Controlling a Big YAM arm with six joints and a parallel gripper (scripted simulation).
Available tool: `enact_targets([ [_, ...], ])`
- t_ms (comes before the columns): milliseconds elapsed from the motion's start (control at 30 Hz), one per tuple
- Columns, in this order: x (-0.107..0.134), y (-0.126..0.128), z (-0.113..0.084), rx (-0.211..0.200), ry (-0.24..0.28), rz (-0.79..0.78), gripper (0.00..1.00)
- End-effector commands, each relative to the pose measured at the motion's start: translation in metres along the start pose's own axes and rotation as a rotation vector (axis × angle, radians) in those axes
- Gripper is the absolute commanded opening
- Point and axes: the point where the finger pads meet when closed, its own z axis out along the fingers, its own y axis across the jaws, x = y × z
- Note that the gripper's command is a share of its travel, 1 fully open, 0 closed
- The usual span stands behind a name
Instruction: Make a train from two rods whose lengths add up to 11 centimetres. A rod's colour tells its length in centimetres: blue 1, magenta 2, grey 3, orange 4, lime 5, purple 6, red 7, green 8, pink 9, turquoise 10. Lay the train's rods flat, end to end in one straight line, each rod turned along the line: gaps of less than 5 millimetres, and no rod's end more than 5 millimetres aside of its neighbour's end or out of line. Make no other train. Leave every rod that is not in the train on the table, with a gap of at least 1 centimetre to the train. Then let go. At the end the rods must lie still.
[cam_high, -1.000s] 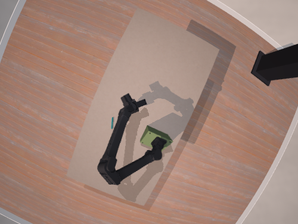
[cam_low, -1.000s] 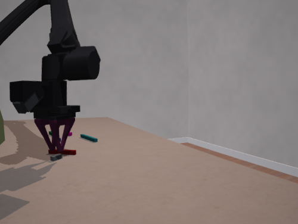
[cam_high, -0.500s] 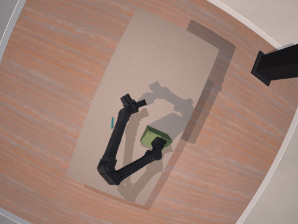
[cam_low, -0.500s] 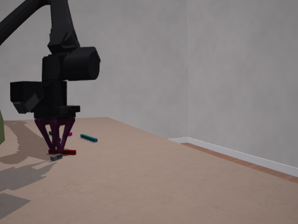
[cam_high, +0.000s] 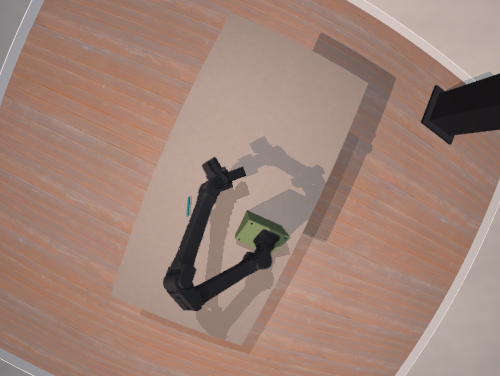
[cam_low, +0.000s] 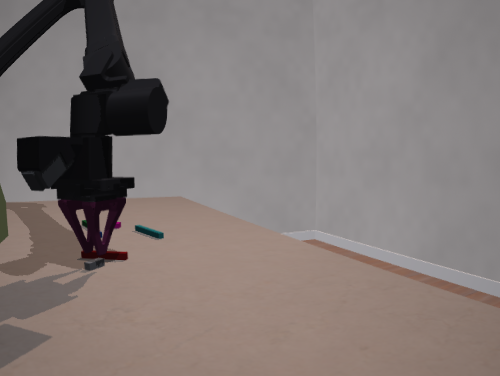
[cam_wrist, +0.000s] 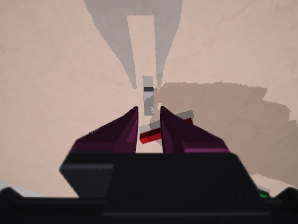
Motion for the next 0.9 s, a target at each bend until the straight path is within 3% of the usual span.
enact_targets([
  [0,0.0055,0.0035,-0.002,-0.012,0.0,-0.011,0.23],
  [867,0.0079,0.0063,-0.0036,-0.017,0.001,-0.013,0.23],
])
